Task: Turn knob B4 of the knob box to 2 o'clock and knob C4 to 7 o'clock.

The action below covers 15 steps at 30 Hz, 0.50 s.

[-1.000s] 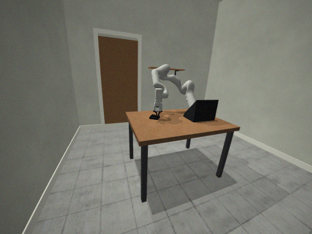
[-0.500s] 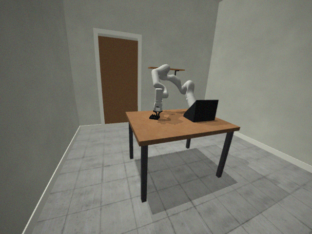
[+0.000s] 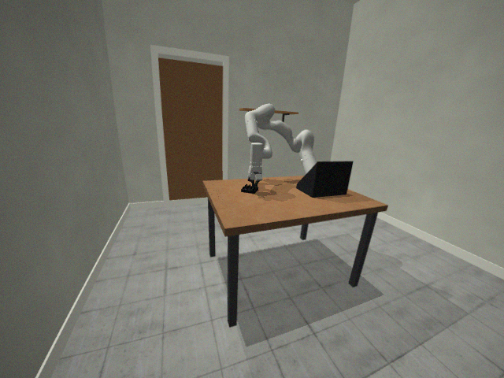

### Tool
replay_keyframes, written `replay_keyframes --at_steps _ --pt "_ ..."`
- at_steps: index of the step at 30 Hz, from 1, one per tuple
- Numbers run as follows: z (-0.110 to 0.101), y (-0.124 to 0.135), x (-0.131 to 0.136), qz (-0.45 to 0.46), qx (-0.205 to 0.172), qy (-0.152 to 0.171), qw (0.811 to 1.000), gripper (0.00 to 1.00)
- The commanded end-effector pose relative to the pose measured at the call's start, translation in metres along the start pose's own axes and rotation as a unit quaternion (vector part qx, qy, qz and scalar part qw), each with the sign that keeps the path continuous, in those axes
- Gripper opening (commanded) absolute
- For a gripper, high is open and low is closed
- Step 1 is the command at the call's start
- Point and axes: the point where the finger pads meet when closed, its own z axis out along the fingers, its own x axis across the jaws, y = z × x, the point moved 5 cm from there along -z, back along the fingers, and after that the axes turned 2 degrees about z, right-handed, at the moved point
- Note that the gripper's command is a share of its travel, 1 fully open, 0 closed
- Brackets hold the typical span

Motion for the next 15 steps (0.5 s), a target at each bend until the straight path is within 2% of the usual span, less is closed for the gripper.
replay_keyframes --at_steps 1,7,15 --pt "-0.0006 0.0 0.0009 -0.055 0.001 -0.002 0.998 0.08" --pt "-0.0006 0.0 0.0009 -0.109 0.001 -0.002 0.994 0.08" --pt "-0.0006 0.0 0.0009 -0.202 0.001 -0.002 0.979 0.08"
